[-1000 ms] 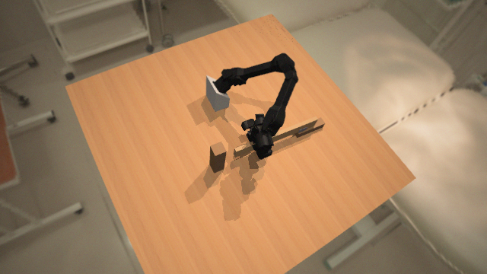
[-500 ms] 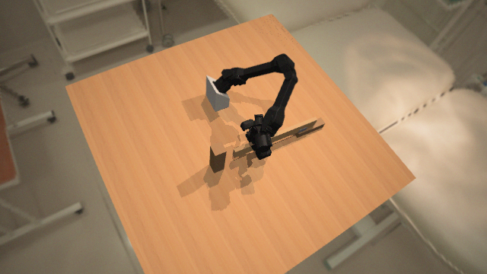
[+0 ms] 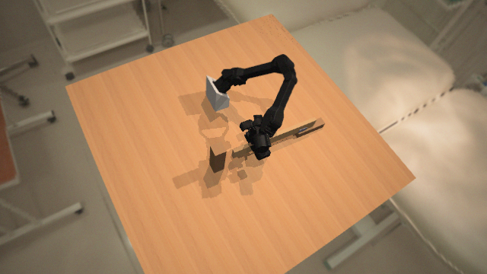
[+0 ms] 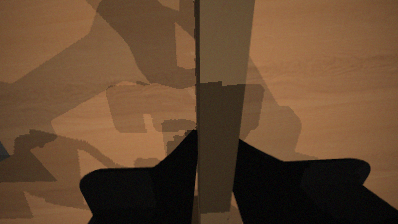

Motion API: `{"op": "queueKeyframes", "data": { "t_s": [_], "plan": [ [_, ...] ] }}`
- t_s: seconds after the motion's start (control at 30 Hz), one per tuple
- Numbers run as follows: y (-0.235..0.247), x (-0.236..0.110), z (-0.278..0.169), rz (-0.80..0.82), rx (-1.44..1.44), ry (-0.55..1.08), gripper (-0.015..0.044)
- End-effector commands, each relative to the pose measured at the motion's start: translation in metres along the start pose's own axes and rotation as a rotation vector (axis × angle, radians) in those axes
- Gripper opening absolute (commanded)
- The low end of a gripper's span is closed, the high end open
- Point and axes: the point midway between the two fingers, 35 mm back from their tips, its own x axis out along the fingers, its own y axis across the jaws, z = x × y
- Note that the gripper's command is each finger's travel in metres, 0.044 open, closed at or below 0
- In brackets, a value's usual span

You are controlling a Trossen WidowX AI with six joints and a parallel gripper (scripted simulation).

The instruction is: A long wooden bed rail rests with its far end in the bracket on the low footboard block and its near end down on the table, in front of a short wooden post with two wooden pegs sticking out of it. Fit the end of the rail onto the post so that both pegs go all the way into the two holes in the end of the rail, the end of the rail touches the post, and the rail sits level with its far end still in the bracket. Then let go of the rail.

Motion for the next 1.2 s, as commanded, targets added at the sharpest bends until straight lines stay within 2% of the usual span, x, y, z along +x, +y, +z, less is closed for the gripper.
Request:
{"op": "queueKeyframes", "data": {
  "t_s": [0.0,1.17],
  "plan": [
    [-0.001,-0.003,-0.003,-0.006,0.000,0.002,0.0000],
    [0.000,-0.002,-0.014,-0.006,0.000,0.002,0.0000]
  ]
}}
